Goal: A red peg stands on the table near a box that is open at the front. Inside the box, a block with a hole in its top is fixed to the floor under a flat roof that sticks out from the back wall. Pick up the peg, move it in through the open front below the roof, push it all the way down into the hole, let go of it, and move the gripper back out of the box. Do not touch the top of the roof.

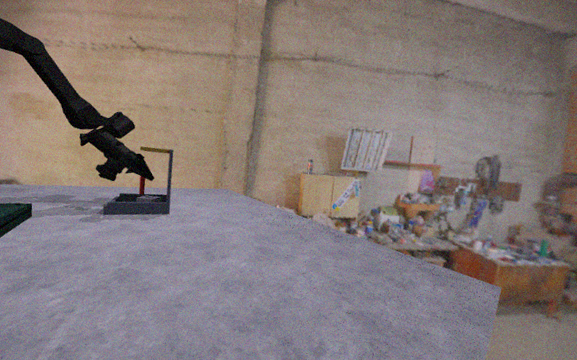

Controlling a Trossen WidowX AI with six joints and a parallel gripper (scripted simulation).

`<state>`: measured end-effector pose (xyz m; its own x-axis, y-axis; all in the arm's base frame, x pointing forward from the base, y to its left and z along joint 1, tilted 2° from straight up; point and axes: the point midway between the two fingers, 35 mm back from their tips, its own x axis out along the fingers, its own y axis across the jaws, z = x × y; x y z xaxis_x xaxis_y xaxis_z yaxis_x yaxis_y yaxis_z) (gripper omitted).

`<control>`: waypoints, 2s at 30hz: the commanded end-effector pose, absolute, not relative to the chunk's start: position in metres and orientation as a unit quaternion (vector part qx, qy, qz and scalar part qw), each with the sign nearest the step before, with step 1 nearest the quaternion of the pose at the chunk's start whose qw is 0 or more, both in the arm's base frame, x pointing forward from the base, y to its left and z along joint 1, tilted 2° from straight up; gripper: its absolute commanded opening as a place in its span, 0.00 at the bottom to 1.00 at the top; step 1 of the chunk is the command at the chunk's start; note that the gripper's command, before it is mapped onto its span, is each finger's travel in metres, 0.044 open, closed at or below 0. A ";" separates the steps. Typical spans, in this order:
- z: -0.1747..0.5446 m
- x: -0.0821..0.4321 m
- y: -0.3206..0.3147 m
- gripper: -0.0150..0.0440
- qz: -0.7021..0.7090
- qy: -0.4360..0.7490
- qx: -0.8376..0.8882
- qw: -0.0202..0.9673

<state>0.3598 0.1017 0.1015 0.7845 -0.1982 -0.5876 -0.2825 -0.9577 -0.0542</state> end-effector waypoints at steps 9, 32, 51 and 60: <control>0.103 0.368 0.101 0.25 0.300 0.125 -0.943 0.069; 0.104 0.378 0.100 0.25 0.300 0.125 -0.943 0.069; 0.105 0.385 0.104 0.25 0.300 0.125 -0.943 0.069; 0.097 0.384 0.104 0.25 0.300 0.125 -0.943 0.069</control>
<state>0.3854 0.1038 0.1019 0.7906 -0.1951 -0.5805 -0.2816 -0.9576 -0.0617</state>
